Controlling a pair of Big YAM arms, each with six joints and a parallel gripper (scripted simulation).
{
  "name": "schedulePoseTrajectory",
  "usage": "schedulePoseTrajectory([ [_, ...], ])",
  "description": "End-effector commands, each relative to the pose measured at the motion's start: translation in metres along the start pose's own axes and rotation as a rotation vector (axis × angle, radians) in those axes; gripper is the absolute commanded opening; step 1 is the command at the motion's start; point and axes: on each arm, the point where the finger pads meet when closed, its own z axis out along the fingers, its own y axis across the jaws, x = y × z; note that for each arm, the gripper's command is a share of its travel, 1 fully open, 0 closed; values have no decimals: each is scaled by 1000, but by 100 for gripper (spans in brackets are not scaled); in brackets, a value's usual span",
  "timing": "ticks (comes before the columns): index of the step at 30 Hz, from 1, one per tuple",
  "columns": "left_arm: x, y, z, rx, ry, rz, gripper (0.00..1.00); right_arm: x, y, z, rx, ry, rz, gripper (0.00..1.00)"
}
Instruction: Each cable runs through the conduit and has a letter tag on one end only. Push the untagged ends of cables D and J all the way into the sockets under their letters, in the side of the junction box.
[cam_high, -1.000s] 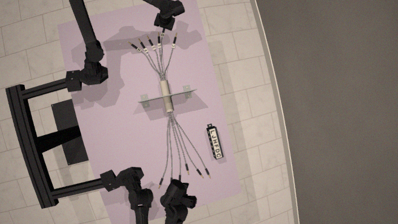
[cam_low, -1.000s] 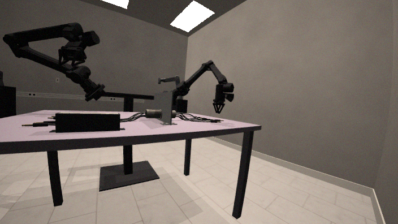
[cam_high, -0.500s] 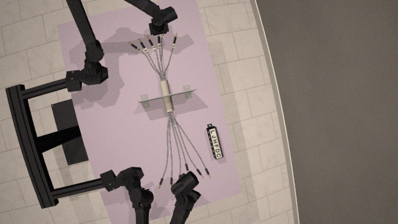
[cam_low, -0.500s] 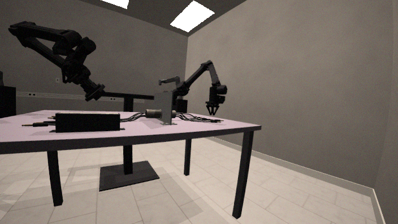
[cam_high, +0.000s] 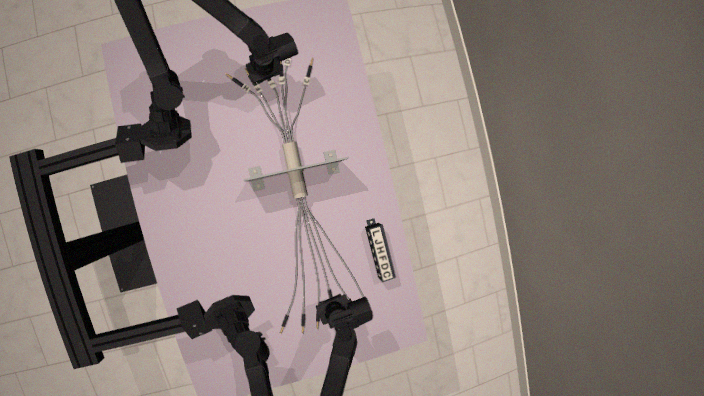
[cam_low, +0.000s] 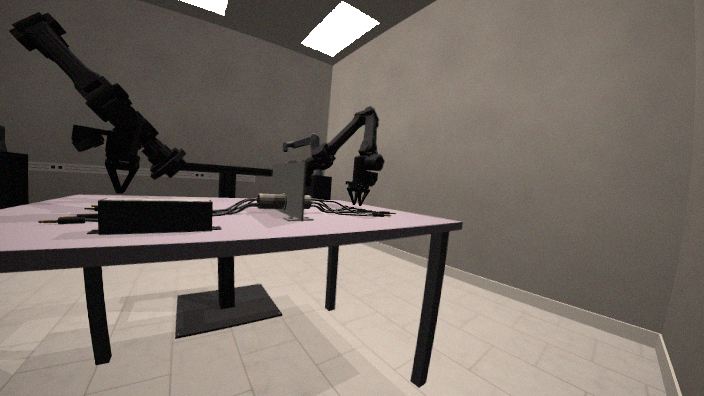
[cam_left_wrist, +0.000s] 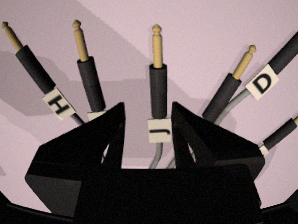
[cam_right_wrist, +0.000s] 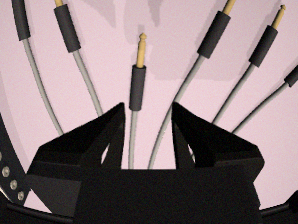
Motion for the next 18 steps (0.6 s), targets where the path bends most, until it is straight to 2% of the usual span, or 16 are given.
schedulePoseTrajectory([
  [1, -2, -13, -6, 35, -5, -57, 35, -1, 21, 16, 8, 33, 132, 35],
  [6, -2, -12, -5, 31, -5, -54, 35, 5, 16, 31, 44, 72, 147, 35],
  [11, -2, -12, -5, 31, -5, -54, 35, 6, 20, 25, 26, 74, 137, 35],
  [18, -3, -9, -4, 19, -5, -48, 35, 6, 20, 39, 44, 74, 129, 35],
])
